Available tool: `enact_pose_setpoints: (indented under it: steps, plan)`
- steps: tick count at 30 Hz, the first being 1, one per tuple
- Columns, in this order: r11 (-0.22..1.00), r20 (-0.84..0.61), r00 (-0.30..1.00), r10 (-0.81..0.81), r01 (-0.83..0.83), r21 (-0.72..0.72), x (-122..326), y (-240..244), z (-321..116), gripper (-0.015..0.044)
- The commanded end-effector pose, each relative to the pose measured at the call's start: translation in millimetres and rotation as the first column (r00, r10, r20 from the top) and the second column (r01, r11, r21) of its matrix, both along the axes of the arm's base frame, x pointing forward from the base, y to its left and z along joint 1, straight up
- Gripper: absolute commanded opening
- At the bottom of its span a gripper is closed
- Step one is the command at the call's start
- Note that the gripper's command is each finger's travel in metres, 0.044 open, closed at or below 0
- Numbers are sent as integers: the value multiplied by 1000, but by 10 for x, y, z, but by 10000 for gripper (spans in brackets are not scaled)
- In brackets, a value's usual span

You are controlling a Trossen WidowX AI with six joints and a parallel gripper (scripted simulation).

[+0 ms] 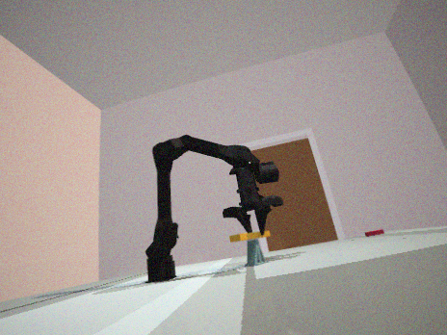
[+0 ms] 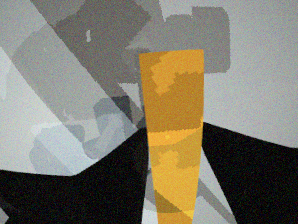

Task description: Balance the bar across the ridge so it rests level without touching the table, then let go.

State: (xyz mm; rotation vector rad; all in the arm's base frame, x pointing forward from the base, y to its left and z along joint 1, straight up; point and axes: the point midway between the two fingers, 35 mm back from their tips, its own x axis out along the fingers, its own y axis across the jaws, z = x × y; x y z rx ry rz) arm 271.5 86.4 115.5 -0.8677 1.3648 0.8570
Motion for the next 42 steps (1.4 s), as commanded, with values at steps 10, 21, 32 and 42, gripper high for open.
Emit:
enact_pose_setpoints:
  steps: [10, 21, 32, 42]
  plan:
    - [1000, 0, 1000, 0, 0, 0, 0, 0, -1, 185]
    - [1000, 0, 1000, 0, 0, 0, 0, 0, -1, 290]
    - [1000, 0, 1000, 0, 0, 0, 22, 7, 161, 440]
    - [1000, 0, 1000, 0, 0, 0, -25, -8, 999, 440]
